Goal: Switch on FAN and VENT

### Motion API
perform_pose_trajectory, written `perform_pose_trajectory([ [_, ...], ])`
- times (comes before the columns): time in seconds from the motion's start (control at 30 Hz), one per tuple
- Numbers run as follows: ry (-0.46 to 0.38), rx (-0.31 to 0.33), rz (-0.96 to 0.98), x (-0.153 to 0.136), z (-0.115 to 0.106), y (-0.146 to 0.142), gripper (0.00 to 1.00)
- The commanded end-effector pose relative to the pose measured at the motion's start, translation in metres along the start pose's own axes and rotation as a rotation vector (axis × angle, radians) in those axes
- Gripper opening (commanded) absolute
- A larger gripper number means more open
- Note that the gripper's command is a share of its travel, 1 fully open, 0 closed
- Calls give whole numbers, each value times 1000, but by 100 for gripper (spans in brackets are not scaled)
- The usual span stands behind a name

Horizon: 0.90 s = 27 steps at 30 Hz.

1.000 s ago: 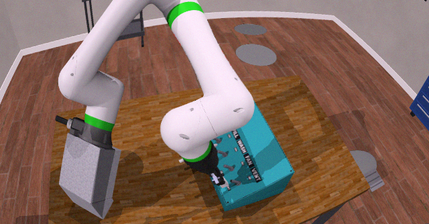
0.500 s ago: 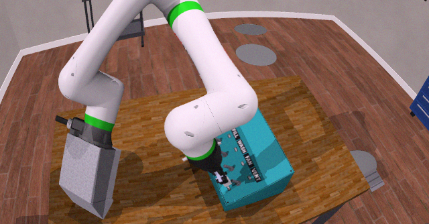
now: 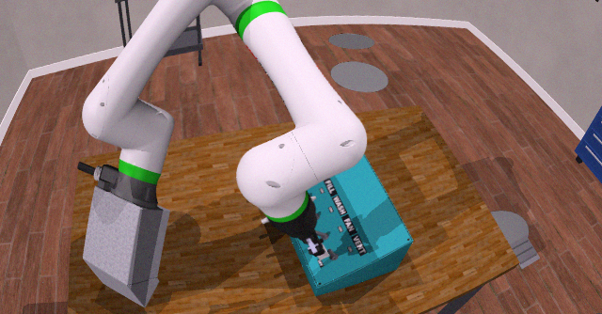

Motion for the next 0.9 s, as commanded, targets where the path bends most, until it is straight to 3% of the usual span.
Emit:
perform_pose_trajectory([
  [0.0, 0, 0, 0, 2, 0, 0, 0],
  [0.87, 0, 0, 0, 7, 0, -1, 0],
])
Point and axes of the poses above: the point where the finger pads meet when closed, its own z axis out along the fingers, its own y axis across the jaws, x = y × z, the point moved 7 cm from there along -z, back along the fingers, and after that the axes turned 9 degrees about z, right-handed, at the moved point
